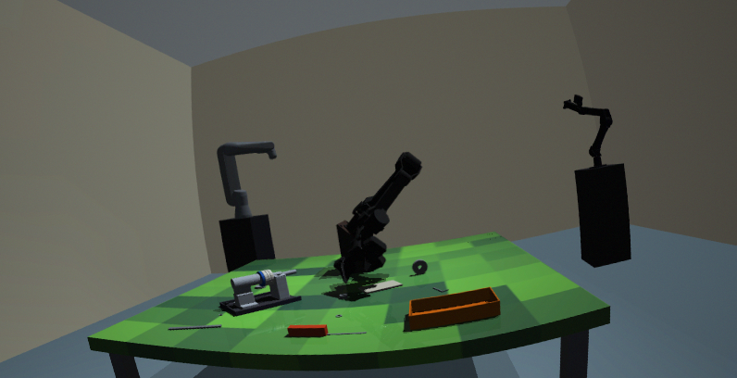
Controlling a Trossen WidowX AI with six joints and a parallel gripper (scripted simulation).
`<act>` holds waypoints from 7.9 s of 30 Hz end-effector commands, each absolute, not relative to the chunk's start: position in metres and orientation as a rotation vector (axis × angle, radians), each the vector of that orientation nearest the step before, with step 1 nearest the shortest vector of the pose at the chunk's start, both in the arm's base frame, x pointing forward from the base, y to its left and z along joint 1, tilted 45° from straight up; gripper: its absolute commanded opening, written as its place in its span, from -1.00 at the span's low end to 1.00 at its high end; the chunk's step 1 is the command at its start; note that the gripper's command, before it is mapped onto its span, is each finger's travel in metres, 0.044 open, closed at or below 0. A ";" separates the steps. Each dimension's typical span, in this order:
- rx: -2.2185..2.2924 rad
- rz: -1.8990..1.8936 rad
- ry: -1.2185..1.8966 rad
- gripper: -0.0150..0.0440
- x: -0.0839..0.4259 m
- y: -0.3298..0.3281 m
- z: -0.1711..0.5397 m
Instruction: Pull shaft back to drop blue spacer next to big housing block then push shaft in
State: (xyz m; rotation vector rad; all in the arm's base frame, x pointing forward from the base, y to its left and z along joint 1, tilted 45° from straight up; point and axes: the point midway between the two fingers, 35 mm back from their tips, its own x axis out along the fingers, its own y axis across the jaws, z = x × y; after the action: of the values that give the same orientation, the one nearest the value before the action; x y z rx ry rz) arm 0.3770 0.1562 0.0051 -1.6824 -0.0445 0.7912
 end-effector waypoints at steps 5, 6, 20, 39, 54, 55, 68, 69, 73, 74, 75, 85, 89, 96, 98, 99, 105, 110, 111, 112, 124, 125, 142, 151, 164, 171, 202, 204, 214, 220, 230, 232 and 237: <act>-1.945 0.856 0.252 1.00 0.352 0.048 -0.079; -1.972 0.873 0.290 1.00 0.346 0.035 -0.088; -2.049 0.946 0.418 1.00 0.323 -0.006 -0.117; -2.049 0.946 0.418 1.00 0.323 -0.006 -0.117; -2.049 0.946 0.418 1.00 0.320 -0.005 -0.116; -2.049 0.946 0.418 1.00 0.320 -0.005 -0.116; -2.049 0.946 0.418 1.00 0.320 -0.005 -0.116; -2.049 0.946 0.418 1.00 0.320 -0.005 -0.116; -2.049 0.946 0.418 1.00 0.323 -0.005 -0.118; -2.049 0.946 0.418 1.00 0.324 -0.005 -0.119; -2.049 0.946 0.418 1.00 0.325 -0.005 -0.120; -2.050 0.945 0.417 1.00 0.337 -0.004 -0.132; -2.050 0.944 0.417 1.00 0.341 -0.004 -0.137; -2.050 0.944 0.417 1.00 0.348 -0.004 -0.145; -2.050 0.944 0.417 1.00 0.349 -0.004 -0.146; -2.050 0.944 0.417 1.00 0.349 -0.004 -0.146; -2.050 0.944 0.417 1.00 0.349 -0.004 -0.146; -2.050 0.944 0.417 1.00 0.349 -0.004 -0.146; -2.050 0.944 0.417 1.00 0.349 -0.004 -0.146; -2.050 0.944 0.417 1.00 0.349 -0.004 -0.146; -2.050 0.944 0.417 1.00 0.349 -0.004 -0.146; -2.050 0.944 0.417 1.00 0.349 -0.004 -0.146; -2.050 0.944 0.417 1.00 0.349 -0.004 -0.146; -2.050 0.943 0.417 1.00 0.356 -0.003 -0.154; -2.050 0.943 0.416 1.00 0.361 -0.003 -0.159; -2.050 0.943 0.416 1.00 0.361 -0.003 -0.159; -2.056 0.937 0.407 0.91 0.361 -0.003 -0.159; -2.056 0.937 0.407 0.73 0.361 -0.003 -0.159; -2.056 0.937 0.407 -0.16 0.361 -0.003 -0.159; -2.056 0.937 0.407 -0.43 0.361 -0.003 -0.159; -2.050 0.943 0.416 -0.49 0.357 -0.001 -0.157; -2.050 0.943 0.416 -0.49 0.356 -0.001 -0.157; -2.050 0.944 0.417 -0.49 0.354 0.000 -0.155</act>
State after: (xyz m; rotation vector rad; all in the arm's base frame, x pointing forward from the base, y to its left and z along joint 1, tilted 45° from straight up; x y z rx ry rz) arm 0.3561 -0.0011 -0.1573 -2.0550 0.4179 0.9425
